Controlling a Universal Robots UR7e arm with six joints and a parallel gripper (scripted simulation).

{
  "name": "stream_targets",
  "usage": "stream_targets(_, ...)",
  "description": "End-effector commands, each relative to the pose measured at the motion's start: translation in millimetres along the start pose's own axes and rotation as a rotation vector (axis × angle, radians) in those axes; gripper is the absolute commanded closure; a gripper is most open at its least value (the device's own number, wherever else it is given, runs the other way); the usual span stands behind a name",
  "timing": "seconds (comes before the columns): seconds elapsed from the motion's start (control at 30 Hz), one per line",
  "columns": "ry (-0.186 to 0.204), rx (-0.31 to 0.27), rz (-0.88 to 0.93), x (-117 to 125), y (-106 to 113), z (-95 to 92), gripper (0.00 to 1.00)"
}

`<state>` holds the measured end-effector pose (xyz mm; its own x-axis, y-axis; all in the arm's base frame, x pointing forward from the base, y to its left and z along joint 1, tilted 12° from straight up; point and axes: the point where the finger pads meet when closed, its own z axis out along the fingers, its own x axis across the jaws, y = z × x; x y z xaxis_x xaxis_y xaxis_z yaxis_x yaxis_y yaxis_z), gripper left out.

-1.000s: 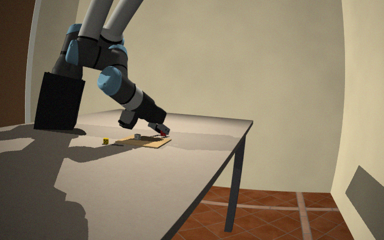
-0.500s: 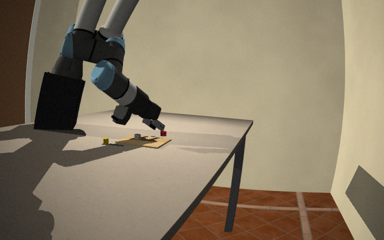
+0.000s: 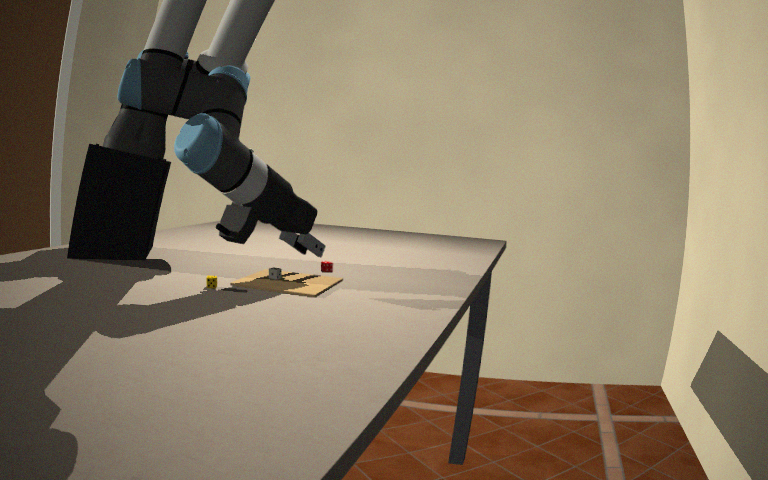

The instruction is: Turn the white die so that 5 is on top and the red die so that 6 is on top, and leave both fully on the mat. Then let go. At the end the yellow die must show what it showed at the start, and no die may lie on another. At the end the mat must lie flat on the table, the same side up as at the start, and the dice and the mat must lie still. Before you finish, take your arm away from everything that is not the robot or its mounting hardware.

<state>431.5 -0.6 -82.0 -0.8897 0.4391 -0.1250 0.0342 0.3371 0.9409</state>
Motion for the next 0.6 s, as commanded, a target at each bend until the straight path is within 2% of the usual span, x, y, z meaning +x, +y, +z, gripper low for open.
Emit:
stream_targets(0.0,0.000,0.000,-0.001,-0.3,11.6,-6.6,0.36)
stream_targets(0.27,0.000,0.000,-0.001,-0.3,39.2,-21.2,0.36)
stream_targets(0.57,0.000,0.000,-0.001,-0.3,50.2,-27.1,0.36)
